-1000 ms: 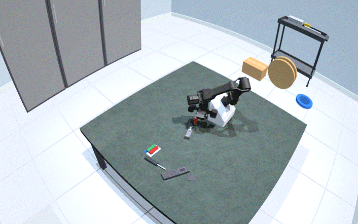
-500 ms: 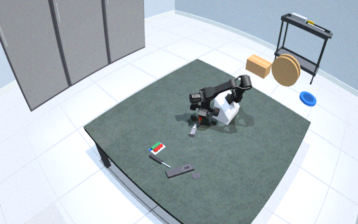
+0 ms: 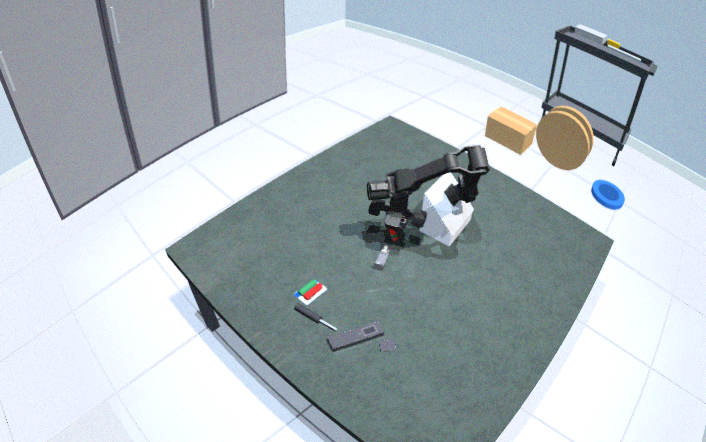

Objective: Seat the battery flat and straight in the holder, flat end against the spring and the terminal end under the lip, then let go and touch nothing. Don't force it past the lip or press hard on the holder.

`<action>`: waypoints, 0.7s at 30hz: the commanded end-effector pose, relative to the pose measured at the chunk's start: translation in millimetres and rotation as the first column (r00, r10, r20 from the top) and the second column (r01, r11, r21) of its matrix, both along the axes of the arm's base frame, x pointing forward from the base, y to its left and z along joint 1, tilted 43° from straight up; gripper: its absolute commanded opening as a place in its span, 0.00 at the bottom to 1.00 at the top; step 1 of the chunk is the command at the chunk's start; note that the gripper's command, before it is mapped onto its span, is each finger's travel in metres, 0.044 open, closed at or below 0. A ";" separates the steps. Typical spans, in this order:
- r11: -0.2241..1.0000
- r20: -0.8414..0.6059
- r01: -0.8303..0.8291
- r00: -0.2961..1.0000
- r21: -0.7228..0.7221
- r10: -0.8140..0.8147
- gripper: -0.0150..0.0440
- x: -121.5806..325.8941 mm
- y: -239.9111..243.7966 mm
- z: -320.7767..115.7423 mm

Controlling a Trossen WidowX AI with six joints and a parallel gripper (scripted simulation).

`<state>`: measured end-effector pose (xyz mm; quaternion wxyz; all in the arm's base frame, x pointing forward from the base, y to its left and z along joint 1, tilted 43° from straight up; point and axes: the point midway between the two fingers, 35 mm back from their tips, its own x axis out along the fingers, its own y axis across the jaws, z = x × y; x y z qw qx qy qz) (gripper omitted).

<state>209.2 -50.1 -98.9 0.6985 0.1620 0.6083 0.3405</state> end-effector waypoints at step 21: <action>1.000 0.001 -0.001 1.000 -0.006 0.001 0.25 4.6 -63.7 30.5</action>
